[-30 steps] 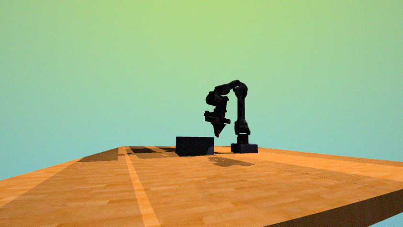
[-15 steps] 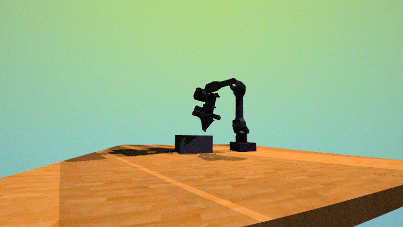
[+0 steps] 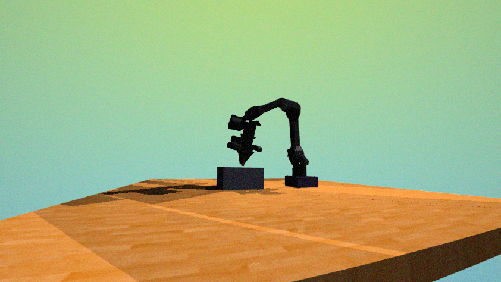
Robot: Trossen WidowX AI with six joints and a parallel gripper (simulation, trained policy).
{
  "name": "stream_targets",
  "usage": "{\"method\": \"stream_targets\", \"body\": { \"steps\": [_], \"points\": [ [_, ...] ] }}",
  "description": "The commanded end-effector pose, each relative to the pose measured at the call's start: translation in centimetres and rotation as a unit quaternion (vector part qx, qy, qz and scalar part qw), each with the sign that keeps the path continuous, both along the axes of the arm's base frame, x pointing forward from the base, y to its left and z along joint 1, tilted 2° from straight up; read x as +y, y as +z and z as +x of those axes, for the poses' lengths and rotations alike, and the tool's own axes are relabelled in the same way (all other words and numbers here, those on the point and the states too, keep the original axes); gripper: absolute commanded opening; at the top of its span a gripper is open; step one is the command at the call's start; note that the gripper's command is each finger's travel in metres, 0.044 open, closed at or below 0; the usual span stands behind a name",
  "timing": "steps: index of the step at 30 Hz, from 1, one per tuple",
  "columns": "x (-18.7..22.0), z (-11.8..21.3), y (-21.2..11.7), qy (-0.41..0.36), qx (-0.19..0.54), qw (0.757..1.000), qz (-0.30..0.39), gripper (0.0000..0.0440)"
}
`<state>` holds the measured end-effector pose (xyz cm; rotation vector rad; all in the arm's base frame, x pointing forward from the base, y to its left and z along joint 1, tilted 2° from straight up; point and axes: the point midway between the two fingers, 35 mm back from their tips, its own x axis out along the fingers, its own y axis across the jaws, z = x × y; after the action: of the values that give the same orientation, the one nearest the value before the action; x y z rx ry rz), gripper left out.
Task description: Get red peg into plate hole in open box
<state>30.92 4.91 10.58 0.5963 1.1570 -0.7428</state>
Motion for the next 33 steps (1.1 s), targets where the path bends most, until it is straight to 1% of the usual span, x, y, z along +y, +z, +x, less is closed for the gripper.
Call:
{"method": "stream_targets", "body": {
  "steps": [1, 8, 13, 15, 17, 21, 23, 25, 33],
  "points": [
    [-0.7, 0.9, -0.5, 0.008, 0.005, 1.000, 0.002, 0.0000],
    [-2.2, 1.9, -2.1, 0.031, 0.021, 0.999, 0.010, 0.0000],
    [-2.8, 2.1, -3.6, 0.051, 0.037, 0.998, 0.018, 0.0000],
    [-2.9, 2.1, -4.2, 0.060, 0.045, 0.997, 0.021, 0.0011],
    [-2.9, 2.1, -4.8, 0.067, 0.052, 0.996, 0.026, 0.0046],
    [-3.1, 2.3, -5.6, 0.070, 0.063, 0.995, 0.035, 0.0143],
    [-3.5, 2.7, -5.4, 0.078, 0.063, 0.994, 0.034, 0.0152],
    [-3.6, 3.1, -5.2, 0.080, 0.064, 0.994, 0.039, 0.0189],
    [-3.6, 5.5, -3.4, 0.083, 0.062, 0.992, 0.067, 0.0398]
  ]
}}
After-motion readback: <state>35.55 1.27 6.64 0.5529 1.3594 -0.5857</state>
